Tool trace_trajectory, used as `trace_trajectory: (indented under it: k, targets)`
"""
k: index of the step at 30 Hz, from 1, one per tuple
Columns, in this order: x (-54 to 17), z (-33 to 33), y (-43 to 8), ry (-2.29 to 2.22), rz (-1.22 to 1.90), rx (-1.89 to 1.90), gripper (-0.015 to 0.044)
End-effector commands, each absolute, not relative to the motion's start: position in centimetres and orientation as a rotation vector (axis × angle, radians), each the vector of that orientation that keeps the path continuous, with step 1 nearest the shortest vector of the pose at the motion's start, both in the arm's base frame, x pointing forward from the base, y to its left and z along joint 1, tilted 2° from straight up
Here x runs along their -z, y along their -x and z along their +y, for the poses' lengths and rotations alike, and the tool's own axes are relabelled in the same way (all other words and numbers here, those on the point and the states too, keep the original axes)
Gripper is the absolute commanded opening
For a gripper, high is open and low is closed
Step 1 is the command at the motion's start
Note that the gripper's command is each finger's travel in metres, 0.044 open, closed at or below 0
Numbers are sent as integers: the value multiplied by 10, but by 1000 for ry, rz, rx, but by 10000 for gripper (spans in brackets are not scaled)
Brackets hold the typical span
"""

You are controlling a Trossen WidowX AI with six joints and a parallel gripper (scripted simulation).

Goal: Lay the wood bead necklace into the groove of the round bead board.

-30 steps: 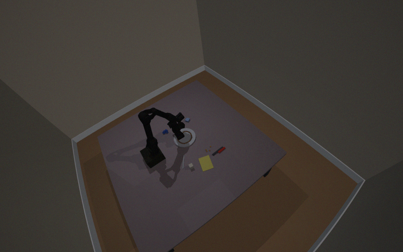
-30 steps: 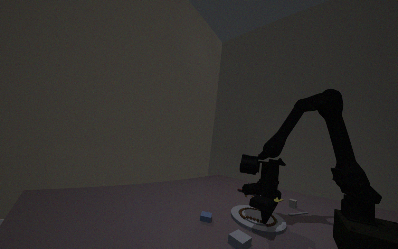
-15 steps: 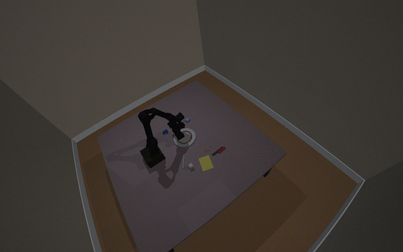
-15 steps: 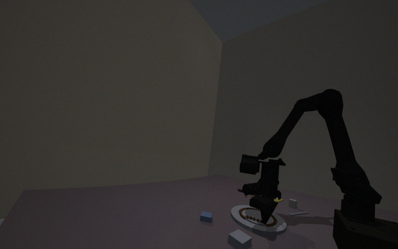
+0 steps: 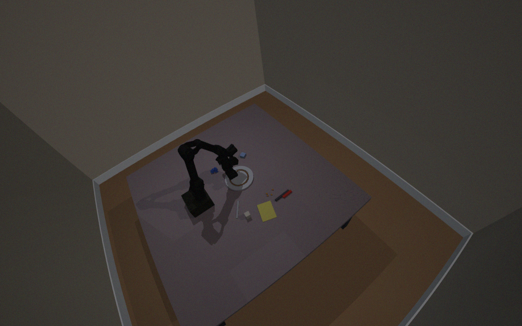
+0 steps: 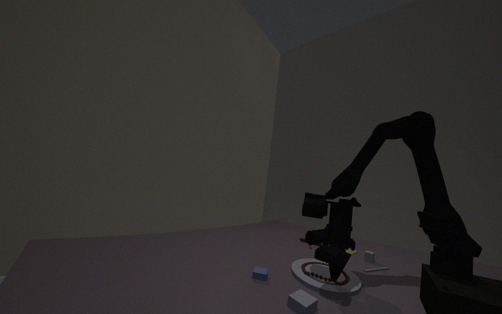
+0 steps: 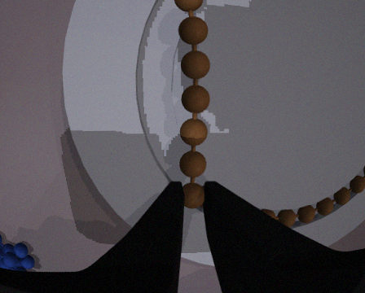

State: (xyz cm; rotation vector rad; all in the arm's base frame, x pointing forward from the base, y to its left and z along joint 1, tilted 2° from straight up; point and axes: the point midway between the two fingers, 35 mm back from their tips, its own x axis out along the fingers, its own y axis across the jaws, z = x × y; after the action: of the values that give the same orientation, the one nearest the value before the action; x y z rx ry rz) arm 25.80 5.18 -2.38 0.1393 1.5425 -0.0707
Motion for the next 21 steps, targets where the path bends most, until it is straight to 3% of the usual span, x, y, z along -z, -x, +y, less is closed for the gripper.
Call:
trace_trajectory:
  k: [1, 7, 21]
  targets:
    - [26, 53, -258, -145, 1545, 76, 0]
    - [32, 53, -258, -145, 1545, 76, 0]
    - [27, 53, -258, -142, 1543, 73, 368]
